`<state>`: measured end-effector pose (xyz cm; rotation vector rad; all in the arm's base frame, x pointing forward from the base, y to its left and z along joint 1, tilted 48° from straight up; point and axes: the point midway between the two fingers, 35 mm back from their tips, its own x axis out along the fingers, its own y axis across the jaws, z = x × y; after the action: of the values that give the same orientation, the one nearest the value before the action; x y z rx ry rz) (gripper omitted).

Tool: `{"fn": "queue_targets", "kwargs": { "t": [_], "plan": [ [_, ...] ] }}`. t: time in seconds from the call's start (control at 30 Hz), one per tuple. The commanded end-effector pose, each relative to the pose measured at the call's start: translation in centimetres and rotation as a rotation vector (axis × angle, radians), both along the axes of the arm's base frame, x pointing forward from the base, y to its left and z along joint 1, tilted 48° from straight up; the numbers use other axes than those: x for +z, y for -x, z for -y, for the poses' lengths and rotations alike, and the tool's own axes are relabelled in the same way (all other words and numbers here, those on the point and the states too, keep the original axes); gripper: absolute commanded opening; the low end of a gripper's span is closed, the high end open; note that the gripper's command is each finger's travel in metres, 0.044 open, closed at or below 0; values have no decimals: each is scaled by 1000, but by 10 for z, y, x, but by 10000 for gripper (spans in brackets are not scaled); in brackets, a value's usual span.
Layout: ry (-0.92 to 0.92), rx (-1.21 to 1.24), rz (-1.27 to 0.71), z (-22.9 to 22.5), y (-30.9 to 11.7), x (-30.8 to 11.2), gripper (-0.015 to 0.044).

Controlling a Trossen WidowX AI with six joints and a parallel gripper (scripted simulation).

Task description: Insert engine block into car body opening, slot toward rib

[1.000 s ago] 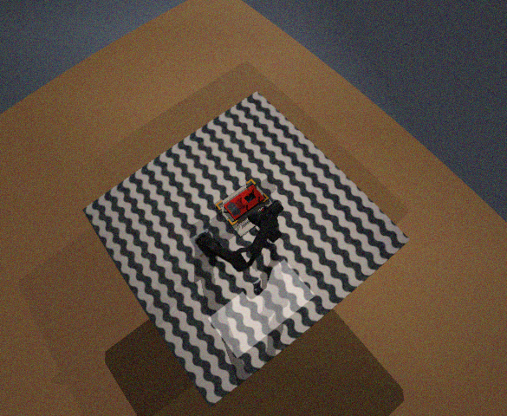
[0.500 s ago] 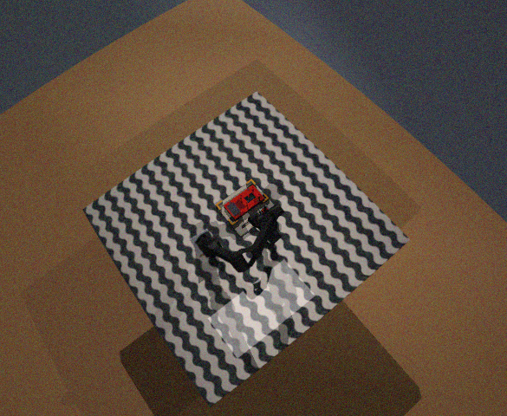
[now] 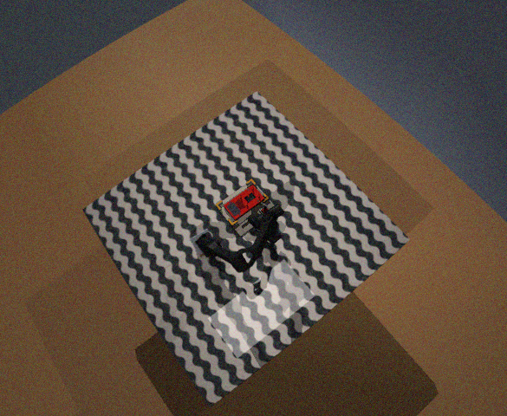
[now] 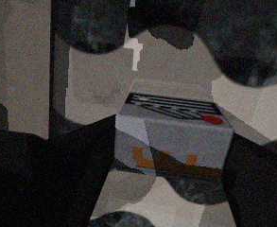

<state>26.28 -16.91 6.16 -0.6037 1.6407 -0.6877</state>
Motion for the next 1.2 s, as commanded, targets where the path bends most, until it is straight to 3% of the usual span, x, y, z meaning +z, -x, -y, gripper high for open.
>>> {"fn": "queue_targets", "kwargs": {
  "t": [0.0,0.13,1.17],
  "plan": [
    [4,1,-1,0,-1,1,105],
    [0,1,0,-8,-6,8,0],
    [-5,1,0,-75,-28,75,0]
  ]
}}
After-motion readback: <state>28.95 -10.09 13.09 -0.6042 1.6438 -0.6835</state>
